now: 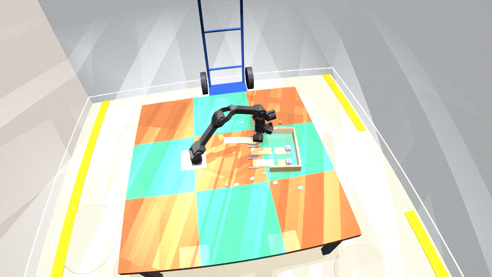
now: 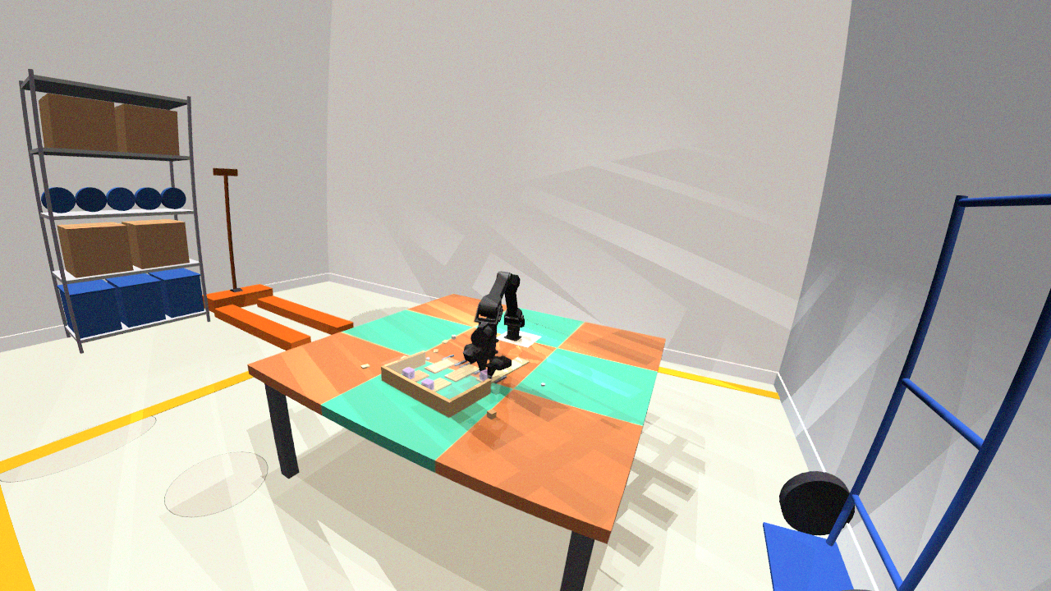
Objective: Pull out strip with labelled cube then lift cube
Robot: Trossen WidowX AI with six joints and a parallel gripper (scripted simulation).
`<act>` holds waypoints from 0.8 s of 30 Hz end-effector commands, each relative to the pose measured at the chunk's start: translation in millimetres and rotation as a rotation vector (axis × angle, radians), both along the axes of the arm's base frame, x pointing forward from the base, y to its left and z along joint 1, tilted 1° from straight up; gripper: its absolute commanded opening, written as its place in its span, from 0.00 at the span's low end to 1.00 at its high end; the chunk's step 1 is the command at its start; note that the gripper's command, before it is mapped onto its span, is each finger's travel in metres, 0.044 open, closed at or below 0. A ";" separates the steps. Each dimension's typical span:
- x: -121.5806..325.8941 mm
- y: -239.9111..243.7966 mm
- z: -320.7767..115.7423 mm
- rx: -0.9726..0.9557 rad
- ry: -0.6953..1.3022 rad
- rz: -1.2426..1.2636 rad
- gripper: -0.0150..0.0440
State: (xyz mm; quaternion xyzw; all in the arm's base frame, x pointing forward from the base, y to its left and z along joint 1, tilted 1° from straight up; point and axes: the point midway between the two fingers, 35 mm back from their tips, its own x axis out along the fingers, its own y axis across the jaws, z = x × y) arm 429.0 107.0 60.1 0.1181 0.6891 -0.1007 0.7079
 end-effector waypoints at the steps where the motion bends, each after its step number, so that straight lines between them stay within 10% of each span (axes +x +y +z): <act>1: -9.7 -2.7 9.5 0.001 -0.002 0.001 0.25; 24: -78.2 -20.5 39.6 0.002 0.002 0.005 0.25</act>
